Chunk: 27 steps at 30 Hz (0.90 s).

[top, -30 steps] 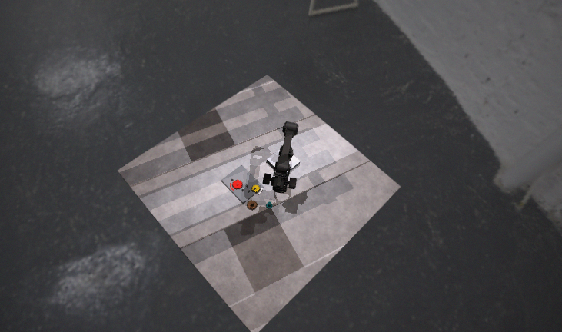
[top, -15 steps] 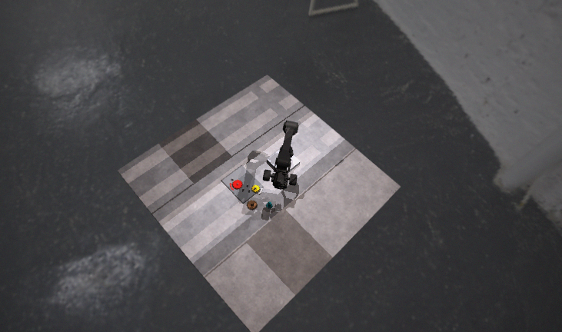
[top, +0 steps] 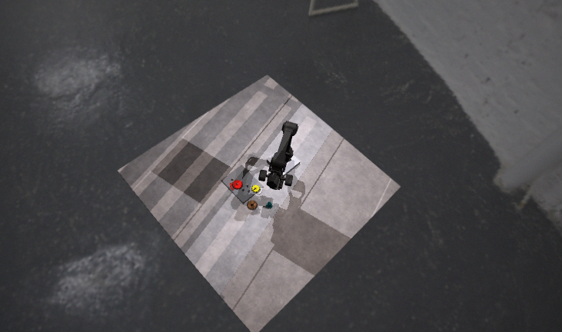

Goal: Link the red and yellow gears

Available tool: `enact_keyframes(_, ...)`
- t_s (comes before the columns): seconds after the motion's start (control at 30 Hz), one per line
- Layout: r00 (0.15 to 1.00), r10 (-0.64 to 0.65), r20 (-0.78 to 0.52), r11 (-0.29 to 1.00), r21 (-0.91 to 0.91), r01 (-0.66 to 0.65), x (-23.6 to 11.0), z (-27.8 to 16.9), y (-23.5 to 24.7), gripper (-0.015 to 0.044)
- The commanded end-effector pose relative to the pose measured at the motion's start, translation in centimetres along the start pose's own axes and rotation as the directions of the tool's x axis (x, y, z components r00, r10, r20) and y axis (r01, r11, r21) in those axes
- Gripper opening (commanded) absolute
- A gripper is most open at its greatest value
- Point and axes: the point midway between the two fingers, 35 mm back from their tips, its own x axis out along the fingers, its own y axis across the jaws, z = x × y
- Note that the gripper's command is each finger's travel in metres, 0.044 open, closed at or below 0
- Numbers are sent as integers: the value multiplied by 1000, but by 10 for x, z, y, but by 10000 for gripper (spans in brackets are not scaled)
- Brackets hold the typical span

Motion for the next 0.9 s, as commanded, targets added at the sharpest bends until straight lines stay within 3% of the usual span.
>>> enact_keyframes(0.0, 1000, 2, 1, 1000, 0, -2, 3, 4, -9, 0)
enact_keyframes(0.87, 1000, 2, 6, 1000, 11, -2, 26, 16, -69, 0)
